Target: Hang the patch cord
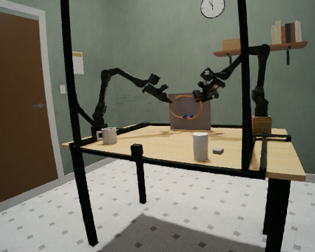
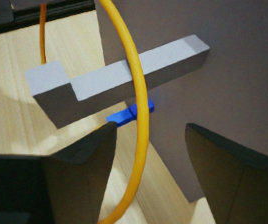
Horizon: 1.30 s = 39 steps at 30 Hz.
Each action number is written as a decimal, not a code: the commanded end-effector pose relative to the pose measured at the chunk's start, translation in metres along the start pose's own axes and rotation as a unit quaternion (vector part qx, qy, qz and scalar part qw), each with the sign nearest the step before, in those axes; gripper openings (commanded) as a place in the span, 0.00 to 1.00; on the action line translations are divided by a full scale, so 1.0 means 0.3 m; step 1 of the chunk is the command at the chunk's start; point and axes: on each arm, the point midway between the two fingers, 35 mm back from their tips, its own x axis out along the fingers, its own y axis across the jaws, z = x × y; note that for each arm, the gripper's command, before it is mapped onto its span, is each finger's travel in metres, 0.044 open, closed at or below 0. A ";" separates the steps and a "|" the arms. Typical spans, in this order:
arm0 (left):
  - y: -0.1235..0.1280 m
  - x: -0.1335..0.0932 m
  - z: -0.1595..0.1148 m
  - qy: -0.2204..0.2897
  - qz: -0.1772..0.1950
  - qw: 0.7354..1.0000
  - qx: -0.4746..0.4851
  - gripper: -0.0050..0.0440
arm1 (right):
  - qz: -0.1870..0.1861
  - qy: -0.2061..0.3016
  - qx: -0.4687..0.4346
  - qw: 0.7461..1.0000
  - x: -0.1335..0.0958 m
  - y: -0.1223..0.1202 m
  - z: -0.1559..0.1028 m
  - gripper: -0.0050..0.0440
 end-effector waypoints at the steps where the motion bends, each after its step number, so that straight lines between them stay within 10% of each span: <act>1: 0.001 -0.018 0.032 -0.012 0.000 1.000 -0.001 0.15 | 0.003 -0.009 0.007 1.000 -0.068 0.003 0.018 0.55; 39: 0.001 -0.018 0.032 -0.012 0.000 1.000 -0.001 0.15 | 0.007 -0.008 0.012 1.000 -0.442 0.114 0.118 0.55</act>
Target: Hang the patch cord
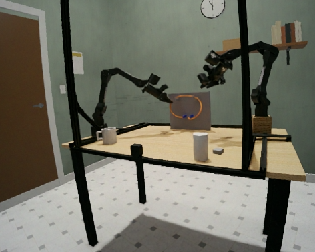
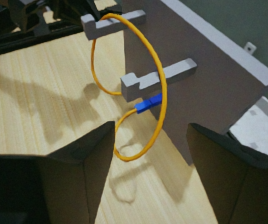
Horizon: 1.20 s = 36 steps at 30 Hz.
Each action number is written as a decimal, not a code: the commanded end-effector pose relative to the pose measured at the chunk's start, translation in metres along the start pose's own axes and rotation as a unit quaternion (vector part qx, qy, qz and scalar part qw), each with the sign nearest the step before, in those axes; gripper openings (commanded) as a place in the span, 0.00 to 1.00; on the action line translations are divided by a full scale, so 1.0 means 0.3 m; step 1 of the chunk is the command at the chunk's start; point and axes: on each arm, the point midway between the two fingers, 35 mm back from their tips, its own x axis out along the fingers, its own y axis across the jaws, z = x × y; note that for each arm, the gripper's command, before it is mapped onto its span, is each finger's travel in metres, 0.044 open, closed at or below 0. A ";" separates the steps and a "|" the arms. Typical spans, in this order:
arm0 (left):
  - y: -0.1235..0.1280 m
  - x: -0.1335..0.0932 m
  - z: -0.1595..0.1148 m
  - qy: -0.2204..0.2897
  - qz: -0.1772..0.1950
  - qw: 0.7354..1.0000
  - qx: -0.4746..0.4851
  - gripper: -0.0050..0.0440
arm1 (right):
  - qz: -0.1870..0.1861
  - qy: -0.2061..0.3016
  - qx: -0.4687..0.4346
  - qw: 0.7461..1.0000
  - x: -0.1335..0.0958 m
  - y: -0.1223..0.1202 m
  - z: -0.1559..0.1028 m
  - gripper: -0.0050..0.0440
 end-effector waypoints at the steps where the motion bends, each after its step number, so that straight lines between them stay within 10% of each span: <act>1: 0.001 -0.018 0.032 -0.012 0.000 1.000 -0.001 0.15 | 0.001 -0.007 0.010 1.000 -0.061 0.010 0.037 0.55; 7: 0.001 -0.018 0.032 -0.012 0.000 1.000 -0.001 0.15 | 0.001 -0.007 0.010 1.000 -0.067 0.010 0.038 0.55; 16: 0.001 -0.018 0.032 -0.012 0.000 1.000 -0.001 0.15 | 0.105 -0.002 0.002 0.994 -0.008 -0.006 0.073 0.99; 36: 0.001 -0.018 0.032 -0.012 0.000 1.000 -0.001 0.15 | 0.269 -0.236 -0.065 0.931 -0.104 -0.052 0.340 1.00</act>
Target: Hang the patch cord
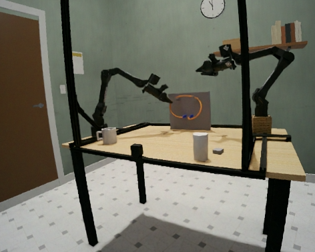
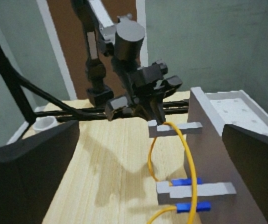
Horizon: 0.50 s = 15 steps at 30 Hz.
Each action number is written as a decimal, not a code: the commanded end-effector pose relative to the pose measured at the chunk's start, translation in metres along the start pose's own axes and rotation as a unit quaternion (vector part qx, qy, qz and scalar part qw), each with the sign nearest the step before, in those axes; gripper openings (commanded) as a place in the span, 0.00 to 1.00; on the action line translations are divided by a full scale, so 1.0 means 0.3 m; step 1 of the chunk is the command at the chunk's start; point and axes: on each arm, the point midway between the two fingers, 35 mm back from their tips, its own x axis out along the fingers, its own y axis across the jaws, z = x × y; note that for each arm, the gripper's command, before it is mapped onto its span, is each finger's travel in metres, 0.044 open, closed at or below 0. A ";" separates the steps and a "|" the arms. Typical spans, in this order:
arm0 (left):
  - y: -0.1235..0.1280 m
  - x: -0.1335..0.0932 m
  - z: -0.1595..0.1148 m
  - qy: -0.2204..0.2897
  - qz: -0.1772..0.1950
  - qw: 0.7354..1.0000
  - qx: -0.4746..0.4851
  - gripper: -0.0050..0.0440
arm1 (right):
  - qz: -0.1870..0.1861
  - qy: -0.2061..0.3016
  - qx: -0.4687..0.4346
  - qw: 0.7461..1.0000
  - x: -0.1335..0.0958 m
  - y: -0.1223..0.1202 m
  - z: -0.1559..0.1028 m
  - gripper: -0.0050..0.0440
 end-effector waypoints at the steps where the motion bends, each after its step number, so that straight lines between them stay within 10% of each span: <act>1: 0.001 -0.018 0.032 -0.012 0.000 1.000 -0.001 0.15 | 0.040 -0.073 -0.035 0.996 -0.028 -0.010 0.079 1.00; 15: 0.005 -0.016 0.015 -0.007 0.001 1.000 0.000 0.15 | 0.052 -0.126 -0.063 0.989 -0.057 -0.012 0.148 1.00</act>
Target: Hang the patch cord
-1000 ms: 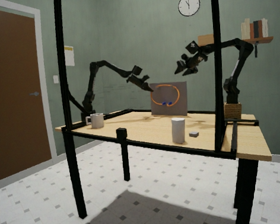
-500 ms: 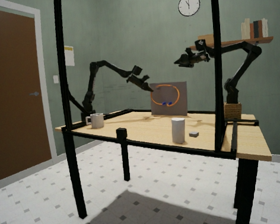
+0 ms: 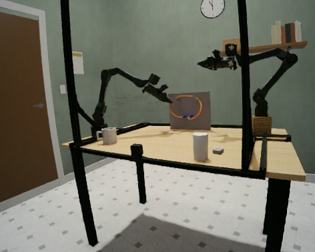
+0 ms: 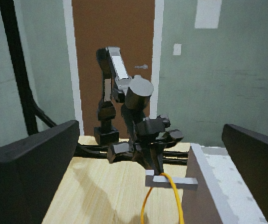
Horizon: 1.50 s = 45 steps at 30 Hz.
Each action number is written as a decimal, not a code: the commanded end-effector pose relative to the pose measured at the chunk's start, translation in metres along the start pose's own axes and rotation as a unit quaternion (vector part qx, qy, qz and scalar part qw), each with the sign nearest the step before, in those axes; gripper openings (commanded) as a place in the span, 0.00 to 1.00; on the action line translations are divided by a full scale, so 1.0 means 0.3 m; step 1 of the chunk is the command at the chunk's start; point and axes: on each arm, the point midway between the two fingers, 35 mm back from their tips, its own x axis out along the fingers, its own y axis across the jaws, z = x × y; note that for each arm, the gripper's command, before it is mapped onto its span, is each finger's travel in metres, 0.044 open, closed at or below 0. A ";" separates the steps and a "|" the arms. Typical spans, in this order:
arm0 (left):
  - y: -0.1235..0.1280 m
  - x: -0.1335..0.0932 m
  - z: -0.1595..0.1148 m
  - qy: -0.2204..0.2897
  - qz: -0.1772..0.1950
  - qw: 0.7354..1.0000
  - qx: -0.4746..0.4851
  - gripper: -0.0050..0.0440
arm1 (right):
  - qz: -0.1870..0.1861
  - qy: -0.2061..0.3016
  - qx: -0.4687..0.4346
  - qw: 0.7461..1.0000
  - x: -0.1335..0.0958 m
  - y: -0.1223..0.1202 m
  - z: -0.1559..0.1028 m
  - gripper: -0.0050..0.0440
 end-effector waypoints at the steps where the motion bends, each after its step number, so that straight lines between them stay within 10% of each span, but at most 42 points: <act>1: 0.005 -0.016 0.013 -0.006 0.001 1.000 0.000 0.15 | 0.004 -0.011 -0.003 1.000 -0.004 0.000 0.021 1.00; 29: 0.030 -0.059 -0.002 -0.010 0.000 1.000 0.000 0.15 | 0.004 -0.011 -0.003 1.000 -0.004 0.000 0.021 1.00; 45: 0.002 -0.072 -0.003 -0.012 0.000 1.000 -0.002 0.79 | 0.004 -0.011 -0.003 1.000 -0.004 0.000 0.021 1.00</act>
